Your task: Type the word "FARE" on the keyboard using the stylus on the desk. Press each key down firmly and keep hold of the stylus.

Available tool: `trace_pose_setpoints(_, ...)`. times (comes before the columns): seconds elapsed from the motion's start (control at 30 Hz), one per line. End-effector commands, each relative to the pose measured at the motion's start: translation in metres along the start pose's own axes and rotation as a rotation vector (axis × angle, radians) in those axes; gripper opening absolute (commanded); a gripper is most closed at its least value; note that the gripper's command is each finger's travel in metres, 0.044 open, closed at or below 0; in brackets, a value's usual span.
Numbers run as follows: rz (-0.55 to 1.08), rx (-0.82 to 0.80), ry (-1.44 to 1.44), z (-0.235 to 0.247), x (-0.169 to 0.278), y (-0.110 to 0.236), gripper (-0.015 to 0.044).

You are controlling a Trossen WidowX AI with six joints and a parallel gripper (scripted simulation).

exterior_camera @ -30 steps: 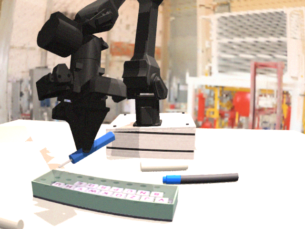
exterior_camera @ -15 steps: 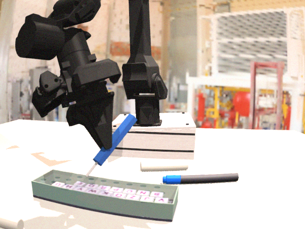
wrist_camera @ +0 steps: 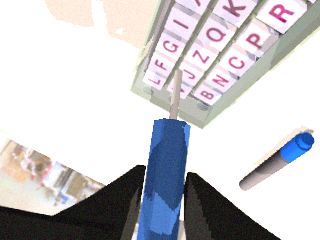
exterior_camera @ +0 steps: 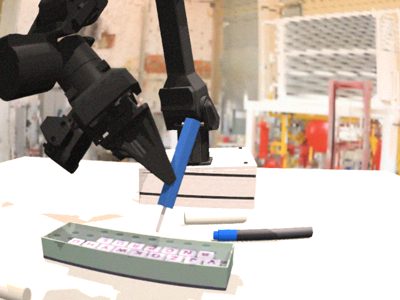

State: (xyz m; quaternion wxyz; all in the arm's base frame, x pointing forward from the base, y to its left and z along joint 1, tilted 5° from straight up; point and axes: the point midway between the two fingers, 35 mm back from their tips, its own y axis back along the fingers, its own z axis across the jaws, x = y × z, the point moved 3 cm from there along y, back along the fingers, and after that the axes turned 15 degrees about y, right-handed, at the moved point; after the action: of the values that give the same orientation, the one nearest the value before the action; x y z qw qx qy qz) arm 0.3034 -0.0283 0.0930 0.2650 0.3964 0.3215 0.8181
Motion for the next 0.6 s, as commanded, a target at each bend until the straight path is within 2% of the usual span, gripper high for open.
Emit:
trace_pose_setpoints(0.0, 0.083, -0.025, -0.104, 0.014, 0.001, -0.002, 0.0000)
trace_pose_setpoints(0.27, 0.238, -0.050, -0.319, 0.036, 0.002, -0.007, 0.0000)
trace_pose_setpoints(0.57, 0.250, -0.051, -0.337, 0.035, -0.003, -0.013, 0.0000)
